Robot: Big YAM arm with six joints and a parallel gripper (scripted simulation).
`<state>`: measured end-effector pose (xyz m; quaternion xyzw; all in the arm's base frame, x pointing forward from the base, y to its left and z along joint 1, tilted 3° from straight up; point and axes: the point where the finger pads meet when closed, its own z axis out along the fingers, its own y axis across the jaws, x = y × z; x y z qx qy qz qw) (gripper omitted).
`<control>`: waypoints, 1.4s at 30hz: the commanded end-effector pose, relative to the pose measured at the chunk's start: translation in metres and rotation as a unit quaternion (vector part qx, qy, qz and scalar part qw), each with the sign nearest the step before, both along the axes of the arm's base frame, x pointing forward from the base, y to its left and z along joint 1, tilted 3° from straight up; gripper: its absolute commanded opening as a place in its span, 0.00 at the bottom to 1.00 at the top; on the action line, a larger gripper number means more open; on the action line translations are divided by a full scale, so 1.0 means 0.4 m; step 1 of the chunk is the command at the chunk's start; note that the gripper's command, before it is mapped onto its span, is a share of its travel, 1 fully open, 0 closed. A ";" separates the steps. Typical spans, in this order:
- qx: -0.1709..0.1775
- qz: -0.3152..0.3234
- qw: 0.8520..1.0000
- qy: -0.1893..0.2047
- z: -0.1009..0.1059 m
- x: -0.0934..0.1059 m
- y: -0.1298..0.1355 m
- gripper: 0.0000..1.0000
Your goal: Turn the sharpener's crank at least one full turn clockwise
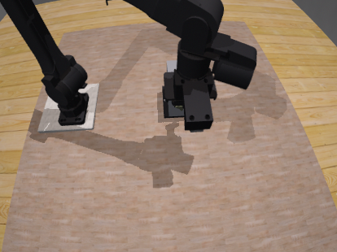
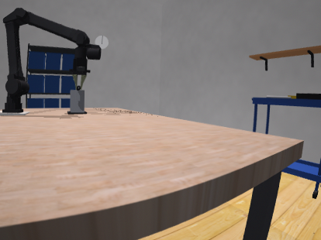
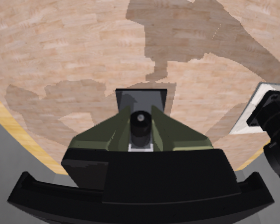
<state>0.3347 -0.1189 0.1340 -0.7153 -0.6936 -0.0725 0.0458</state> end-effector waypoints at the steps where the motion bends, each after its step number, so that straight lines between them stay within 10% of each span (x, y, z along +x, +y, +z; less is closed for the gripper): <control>1: -0.005 0.000 1.000 -0.014 0.025 0.024 -0.009 0.15; 42: -0.008 0.000 1.000 -0.024 0.003 0.151 -0.011 0.15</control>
